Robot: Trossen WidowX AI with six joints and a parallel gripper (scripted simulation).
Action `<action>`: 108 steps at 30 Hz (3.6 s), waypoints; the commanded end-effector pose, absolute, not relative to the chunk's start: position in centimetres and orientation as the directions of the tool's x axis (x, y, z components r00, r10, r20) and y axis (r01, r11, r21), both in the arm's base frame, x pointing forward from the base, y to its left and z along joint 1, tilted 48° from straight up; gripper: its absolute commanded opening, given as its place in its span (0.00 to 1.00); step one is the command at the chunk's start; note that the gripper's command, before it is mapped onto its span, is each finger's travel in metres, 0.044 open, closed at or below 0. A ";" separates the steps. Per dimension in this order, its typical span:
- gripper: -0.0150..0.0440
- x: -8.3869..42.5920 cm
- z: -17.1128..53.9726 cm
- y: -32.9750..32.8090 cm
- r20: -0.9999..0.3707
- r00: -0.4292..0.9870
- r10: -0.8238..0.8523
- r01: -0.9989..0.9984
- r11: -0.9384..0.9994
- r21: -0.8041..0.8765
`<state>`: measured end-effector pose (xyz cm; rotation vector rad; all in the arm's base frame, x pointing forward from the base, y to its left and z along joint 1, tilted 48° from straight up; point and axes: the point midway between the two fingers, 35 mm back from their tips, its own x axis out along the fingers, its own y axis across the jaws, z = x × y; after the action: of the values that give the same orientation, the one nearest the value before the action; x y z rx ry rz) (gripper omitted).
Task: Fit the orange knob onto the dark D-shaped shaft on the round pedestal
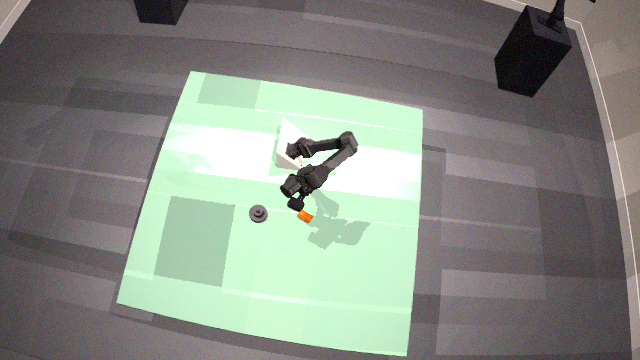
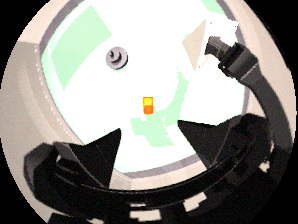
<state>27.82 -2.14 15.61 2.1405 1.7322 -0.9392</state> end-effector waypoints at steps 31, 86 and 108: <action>1.00 27.7 6.3 8.3 -0.551 0.048 0.833 0.913 -0.261 -0.315; 0.56 27.8 5.3 10.5 -0.651 -0.009 0.759 0.913 -0.259 -0.314; 0.56 28.8 7.5 11.0 -0.861 -0.160 0.483 0.914 -0.257 -0.314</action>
<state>28.64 10.93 7.29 1.7351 1.6056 -1.3703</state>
